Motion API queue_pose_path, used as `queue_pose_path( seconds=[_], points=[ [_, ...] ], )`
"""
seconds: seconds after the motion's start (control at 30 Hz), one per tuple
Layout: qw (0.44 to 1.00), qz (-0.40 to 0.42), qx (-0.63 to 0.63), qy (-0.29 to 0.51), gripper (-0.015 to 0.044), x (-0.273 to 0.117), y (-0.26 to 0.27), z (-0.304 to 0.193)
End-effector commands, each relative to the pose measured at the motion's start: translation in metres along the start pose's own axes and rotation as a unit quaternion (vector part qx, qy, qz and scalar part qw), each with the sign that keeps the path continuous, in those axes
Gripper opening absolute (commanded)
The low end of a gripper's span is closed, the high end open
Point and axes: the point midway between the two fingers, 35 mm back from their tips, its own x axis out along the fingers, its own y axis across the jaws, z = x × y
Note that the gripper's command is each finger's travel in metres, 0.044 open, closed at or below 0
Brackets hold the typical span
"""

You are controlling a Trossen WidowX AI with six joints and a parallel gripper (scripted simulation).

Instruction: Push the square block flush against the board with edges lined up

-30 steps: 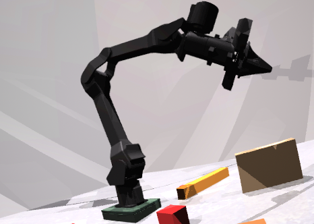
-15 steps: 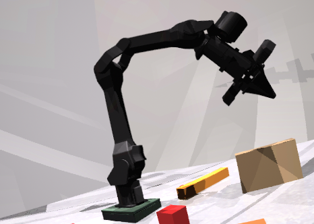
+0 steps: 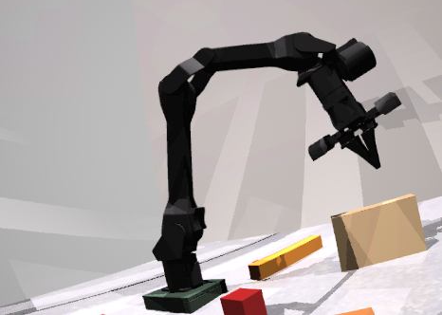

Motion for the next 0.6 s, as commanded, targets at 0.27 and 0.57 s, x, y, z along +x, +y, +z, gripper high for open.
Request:
queue_pose_path(
  seconds=[0.27,0.57],
  points=[
    [0.981,0.112,-0.146,0.057,0.0000,0.021,0.030,0.014],
    [0.975,0.129,-0.168,0.064,0.0000,0.031,0.036,0.014]
  ],
)
